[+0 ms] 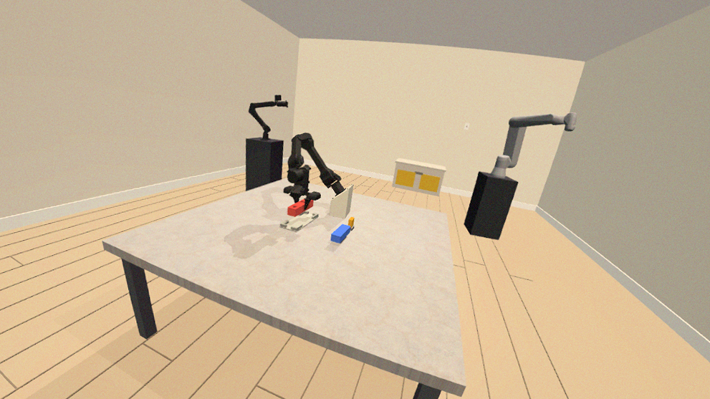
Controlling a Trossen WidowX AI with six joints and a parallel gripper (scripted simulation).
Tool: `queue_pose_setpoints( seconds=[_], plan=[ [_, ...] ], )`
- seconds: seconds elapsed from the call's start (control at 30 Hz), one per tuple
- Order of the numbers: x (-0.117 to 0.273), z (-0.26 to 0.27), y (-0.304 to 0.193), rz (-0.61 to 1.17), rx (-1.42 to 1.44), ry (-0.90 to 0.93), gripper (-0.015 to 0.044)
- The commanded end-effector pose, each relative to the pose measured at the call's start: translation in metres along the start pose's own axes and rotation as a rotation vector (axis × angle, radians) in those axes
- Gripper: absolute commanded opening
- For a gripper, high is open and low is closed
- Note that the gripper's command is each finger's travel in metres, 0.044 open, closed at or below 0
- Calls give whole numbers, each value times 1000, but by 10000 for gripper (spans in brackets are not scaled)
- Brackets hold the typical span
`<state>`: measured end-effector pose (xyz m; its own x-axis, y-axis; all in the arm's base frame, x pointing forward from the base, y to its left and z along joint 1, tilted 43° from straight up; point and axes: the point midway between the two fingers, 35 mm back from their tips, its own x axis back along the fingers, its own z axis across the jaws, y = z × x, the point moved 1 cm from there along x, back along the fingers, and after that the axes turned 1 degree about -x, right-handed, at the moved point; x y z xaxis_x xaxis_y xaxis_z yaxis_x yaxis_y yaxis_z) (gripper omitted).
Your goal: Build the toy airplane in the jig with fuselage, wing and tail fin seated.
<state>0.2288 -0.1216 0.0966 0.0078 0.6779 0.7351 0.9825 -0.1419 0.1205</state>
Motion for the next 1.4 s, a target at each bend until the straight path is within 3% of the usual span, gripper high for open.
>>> queue_pose_setpoints(
  seconds=[0.0, 1.2, 1.37],
  plan=[
    [0, -1, 0, -1, 6, -3, 195],
    [-40, -2, 0, -1, 6, -6, 195],
    [-38, -3, 0, -2, -2, -9, 161]
  ],
)
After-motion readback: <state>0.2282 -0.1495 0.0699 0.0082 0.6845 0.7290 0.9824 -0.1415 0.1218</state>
